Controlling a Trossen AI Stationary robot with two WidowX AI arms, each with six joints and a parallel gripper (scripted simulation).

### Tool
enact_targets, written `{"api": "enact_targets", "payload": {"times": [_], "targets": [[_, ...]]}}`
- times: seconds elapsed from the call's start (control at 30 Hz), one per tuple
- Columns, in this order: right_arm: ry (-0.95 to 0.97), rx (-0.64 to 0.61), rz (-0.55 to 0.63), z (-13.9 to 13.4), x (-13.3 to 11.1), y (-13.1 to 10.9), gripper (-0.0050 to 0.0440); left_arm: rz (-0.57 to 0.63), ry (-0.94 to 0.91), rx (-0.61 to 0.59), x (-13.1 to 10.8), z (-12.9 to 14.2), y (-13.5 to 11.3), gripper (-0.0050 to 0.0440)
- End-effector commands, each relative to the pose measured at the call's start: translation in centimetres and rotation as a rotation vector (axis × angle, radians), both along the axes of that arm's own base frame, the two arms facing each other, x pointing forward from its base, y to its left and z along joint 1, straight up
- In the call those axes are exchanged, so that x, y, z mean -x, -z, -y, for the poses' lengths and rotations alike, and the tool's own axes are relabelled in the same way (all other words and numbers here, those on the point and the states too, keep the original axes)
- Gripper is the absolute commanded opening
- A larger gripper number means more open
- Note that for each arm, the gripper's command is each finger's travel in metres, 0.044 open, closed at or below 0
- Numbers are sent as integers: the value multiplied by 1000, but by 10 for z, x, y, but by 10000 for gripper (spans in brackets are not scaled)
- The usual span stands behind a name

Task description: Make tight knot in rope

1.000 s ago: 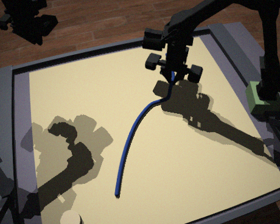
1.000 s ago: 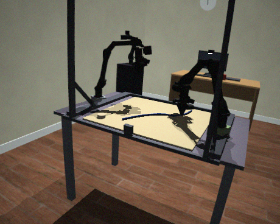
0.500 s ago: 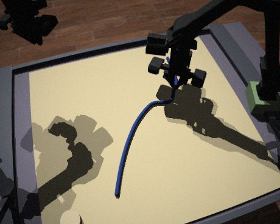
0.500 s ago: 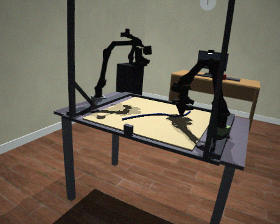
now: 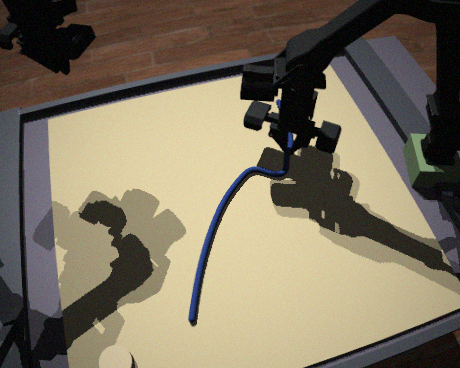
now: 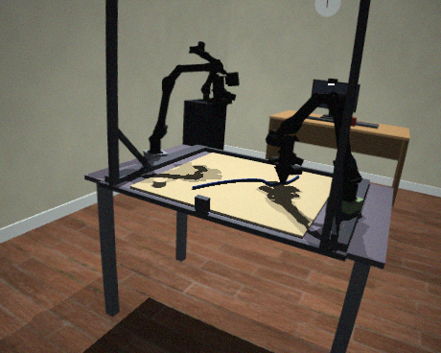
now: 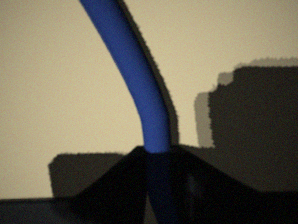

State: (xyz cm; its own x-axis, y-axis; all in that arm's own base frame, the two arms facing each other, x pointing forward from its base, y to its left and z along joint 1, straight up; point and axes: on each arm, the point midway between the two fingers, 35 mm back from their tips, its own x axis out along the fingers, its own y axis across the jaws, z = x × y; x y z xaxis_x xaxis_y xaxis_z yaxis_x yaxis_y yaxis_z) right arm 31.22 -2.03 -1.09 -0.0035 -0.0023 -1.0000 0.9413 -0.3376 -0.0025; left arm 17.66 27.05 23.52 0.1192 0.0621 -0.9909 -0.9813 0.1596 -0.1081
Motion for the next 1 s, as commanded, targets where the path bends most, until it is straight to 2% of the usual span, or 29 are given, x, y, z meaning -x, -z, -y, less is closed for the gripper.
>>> {"api": "enact_targets", "payload": {"times": [0.0,0.63,0.97], "targets": [[-5,-2,26,-11,-4,-6,45,15,-3,-17,0,1,-7,100],[-5,-3,26,-37,-4,-6,45,15,-3,-17,0,1,-7,100],[-5,-5,27,-55,-13,-7,45,15,-3,-17,0,1,-7,100]]}}
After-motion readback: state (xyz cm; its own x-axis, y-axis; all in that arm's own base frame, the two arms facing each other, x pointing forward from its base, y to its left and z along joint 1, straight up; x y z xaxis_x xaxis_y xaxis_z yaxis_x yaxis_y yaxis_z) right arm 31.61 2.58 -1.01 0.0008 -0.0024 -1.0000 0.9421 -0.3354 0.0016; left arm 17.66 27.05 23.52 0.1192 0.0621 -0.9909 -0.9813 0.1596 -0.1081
